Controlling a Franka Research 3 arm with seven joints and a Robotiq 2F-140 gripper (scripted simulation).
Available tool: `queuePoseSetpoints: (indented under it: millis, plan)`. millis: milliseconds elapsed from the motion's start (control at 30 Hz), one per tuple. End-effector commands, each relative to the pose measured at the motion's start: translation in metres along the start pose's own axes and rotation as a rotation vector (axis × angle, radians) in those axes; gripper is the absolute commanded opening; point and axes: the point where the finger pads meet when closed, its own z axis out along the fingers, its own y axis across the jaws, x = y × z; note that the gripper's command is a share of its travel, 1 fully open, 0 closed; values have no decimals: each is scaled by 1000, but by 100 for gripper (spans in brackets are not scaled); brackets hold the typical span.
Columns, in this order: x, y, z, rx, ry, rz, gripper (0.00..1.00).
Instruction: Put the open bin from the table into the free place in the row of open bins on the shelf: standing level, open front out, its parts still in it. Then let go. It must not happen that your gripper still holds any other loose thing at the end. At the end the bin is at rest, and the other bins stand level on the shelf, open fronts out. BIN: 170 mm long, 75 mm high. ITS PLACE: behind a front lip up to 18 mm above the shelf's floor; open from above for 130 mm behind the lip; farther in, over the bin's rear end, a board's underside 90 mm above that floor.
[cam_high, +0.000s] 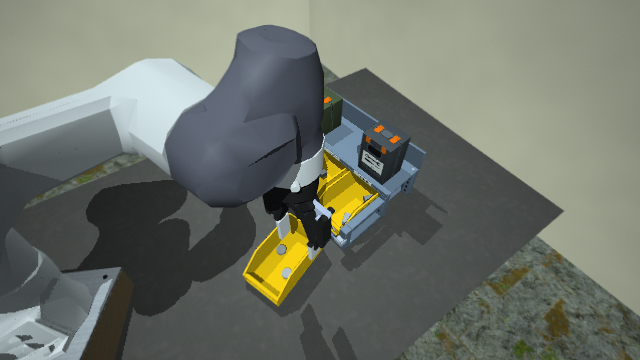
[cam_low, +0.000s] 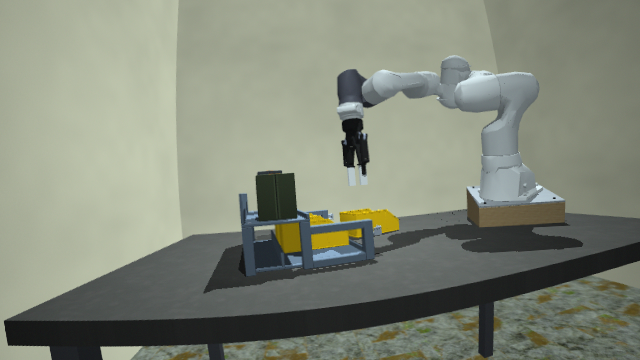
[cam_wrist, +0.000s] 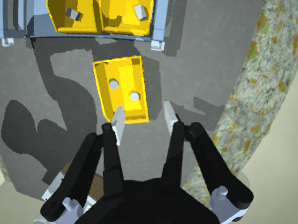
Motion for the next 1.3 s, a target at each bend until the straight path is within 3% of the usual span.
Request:
queuePoseSetpoints:
  millis: [0, 1067, 1100, 1267]
  plan:
    - [1, 0, 1, -2, 2, 5, 0]
    - [1, 0, 1, -2, 2, 5, 0]
    - [1, 0, 1, -2, 2, 5, 15]
    - [1, 0, 1, -2, 2, 5, 15]
